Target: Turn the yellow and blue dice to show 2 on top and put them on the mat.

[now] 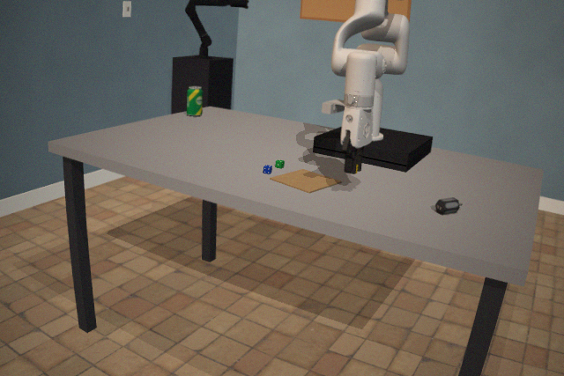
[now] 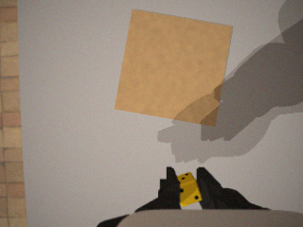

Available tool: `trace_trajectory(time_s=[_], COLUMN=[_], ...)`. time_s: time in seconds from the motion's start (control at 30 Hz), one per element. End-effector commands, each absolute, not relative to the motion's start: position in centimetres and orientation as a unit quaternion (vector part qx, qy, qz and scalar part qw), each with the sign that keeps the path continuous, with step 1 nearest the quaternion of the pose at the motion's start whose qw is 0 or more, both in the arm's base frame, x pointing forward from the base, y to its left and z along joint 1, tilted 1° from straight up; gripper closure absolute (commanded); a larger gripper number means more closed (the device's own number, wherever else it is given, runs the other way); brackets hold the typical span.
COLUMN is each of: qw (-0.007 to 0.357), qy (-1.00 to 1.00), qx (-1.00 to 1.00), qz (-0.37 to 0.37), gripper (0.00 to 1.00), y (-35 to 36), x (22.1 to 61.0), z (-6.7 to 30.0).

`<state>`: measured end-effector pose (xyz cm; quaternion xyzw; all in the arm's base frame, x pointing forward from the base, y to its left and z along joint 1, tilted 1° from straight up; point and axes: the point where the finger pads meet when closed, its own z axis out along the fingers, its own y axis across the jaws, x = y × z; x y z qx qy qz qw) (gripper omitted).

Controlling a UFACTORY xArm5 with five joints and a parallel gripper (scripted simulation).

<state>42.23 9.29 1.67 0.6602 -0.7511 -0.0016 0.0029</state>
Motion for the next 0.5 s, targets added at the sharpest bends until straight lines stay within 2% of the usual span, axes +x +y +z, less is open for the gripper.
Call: trace_trajectory(time_s=[0.0,0.17,0.47], qw=[0.003,0.003,0.003], qy=[-0.751,-0.751,-0.751], qx=[0.66,0.66,0.66], qz=[-0.002,-0.002,-0.002], gripper=[0.85,0.85,0.85], y=[9.3,9.3,9.3], x=[42.2,42.2,42.2], z=[4.3,6.2,6.4])
